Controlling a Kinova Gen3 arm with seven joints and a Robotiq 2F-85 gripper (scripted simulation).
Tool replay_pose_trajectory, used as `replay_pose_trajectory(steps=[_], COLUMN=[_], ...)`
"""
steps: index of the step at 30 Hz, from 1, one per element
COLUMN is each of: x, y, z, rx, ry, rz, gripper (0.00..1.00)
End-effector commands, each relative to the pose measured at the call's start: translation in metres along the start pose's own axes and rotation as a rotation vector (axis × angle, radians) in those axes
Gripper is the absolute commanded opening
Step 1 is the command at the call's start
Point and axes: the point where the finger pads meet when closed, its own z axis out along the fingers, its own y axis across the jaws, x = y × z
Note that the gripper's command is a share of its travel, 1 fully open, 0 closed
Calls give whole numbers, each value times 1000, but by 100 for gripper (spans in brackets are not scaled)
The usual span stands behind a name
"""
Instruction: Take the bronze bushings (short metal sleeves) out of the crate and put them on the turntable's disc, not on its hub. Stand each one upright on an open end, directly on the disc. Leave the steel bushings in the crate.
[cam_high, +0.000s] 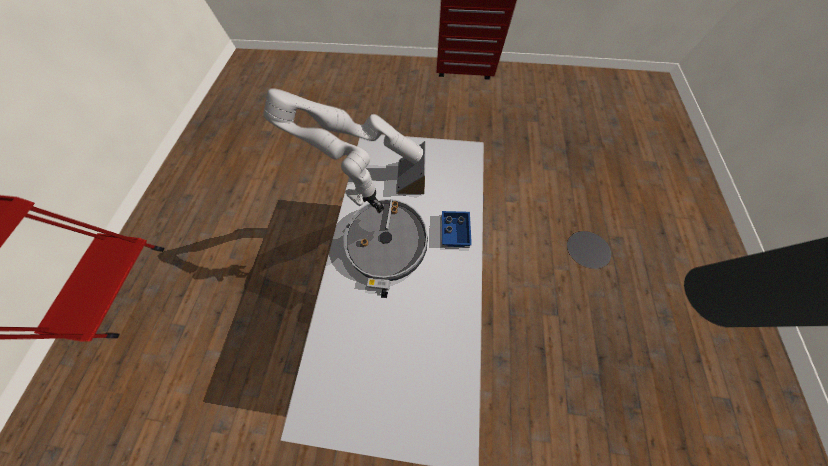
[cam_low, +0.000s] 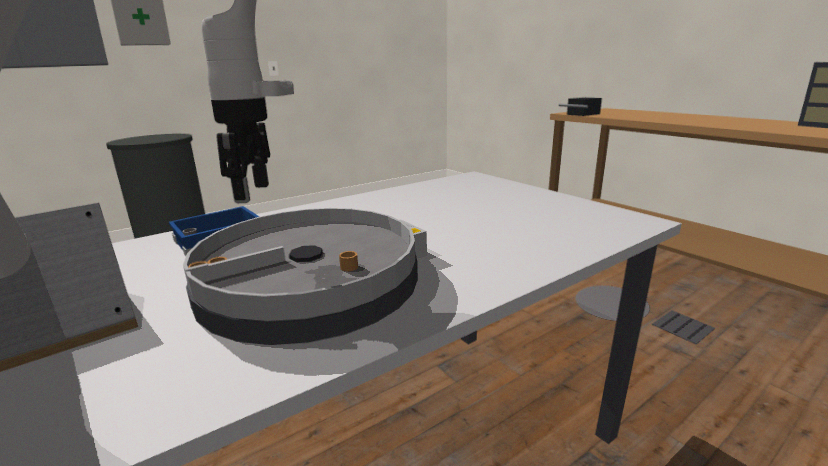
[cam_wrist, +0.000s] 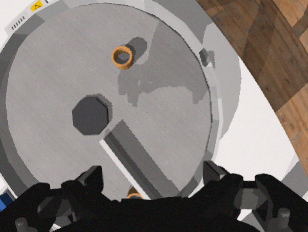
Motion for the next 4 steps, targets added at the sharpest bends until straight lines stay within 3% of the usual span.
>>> replay_pose_trajectory(steps=[1,4], x=[0,0], y=[0,0], z=[-1,-1], rx=[1,1], ry=[1,1], rz=[0,0], gripper=[100,100])
